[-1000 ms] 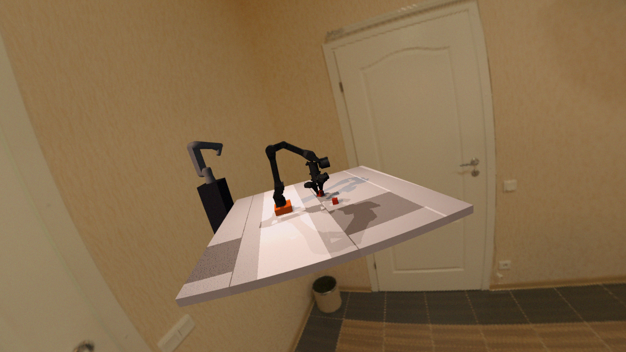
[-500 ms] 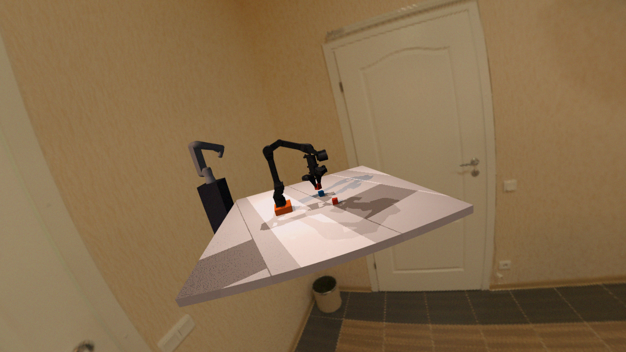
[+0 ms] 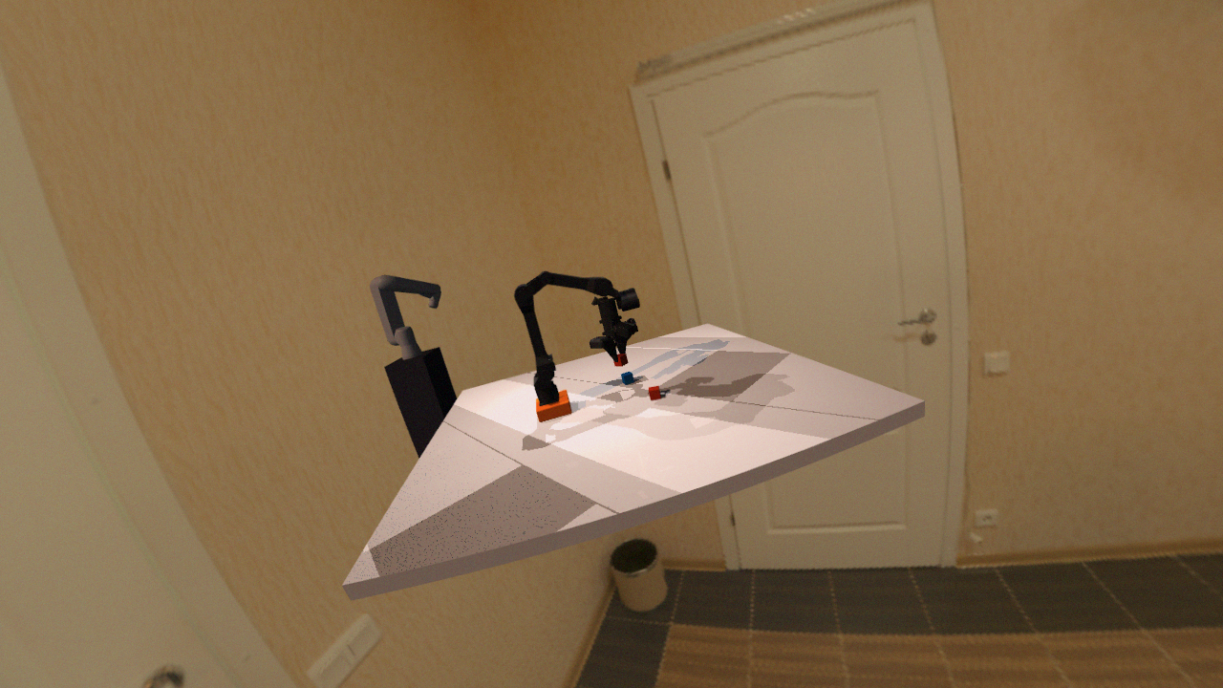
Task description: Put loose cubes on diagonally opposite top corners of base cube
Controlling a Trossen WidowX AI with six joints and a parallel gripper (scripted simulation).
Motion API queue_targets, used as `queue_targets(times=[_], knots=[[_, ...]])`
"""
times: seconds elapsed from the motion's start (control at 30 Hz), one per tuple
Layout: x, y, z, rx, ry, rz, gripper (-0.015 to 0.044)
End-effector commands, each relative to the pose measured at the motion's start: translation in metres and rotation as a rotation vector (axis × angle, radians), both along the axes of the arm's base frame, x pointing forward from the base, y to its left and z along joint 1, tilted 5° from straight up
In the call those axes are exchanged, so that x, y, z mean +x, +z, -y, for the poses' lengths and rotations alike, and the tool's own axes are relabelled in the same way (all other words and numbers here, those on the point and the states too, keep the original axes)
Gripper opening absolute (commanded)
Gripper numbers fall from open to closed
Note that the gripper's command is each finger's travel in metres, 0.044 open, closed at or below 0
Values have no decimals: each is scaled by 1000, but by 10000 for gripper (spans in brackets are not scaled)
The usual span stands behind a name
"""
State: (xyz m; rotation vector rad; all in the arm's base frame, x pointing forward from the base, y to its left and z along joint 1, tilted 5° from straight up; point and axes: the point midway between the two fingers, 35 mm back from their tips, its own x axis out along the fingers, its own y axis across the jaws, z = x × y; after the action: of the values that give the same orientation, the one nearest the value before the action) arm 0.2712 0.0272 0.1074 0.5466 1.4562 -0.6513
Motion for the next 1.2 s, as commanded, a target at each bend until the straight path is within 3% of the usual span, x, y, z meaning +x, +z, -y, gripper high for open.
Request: queue_targets(times=[0.0,1.17], knots=[[2,-4,-10,-1,14,1,105],[-6,-46,-113,8,196,-13,105]])
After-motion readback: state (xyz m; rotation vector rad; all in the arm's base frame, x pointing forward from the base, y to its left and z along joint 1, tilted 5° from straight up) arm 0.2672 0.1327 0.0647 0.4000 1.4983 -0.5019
